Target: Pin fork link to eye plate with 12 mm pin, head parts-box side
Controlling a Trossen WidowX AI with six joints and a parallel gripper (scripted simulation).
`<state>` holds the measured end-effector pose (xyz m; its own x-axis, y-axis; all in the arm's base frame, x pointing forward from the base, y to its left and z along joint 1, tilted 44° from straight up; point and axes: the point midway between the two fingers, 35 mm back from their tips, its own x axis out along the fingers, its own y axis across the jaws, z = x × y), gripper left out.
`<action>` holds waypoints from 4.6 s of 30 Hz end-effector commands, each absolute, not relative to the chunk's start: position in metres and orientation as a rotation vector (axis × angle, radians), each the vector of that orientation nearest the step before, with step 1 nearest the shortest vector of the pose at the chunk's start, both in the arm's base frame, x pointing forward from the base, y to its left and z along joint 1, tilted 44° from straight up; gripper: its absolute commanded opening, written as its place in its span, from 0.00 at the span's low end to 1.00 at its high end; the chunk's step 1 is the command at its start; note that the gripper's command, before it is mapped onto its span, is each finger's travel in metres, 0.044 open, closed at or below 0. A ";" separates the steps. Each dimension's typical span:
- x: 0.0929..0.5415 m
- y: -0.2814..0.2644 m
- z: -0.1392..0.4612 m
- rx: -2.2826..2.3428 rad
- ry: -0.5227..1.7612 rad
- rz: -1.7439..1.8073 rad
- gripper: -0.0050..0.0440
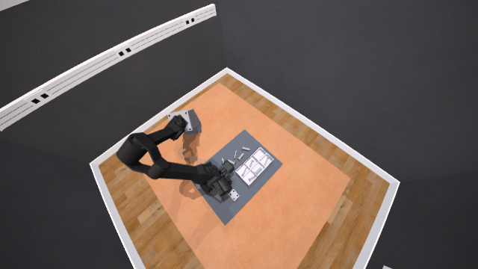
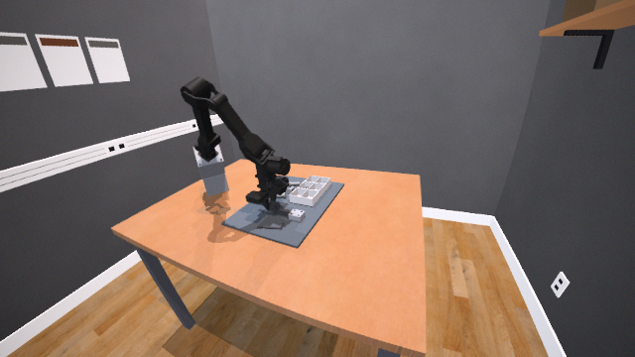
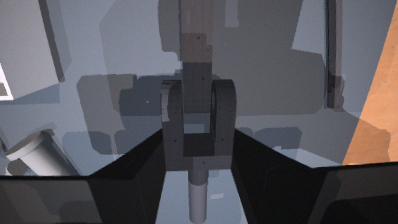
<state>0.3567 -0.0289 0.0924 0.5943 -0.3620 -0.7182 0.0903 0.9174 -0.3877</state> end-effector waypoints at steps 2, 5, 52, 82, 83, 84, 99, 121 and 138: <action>0.359 -0.029 0.099 -0.327 0.880 -0.267 0.00; 0.360 -0.029 0.099 -0.327 0.881 -0.266 0.00; 0.365 -0.032 0.090 -0.328 0.884 -0.266 0.00; 0.370 -0.035 0.085 -0.328 0.884 -0.266 0.00; 0.370 -0.035 0.085 -0.328 0.884 -0.266 0.00; 0.370 -0.035 0.086 -0.328 0.882 -0.266 0.00; 0.370 -0.035 0.087 -0.327 0.878 -0.267 0.00; 0.370 -0.035 0.087 -0.327 0.878 -0.267 0.00; 0.370 -0.035 0.087 -0.327 0.878 -0.267 0.61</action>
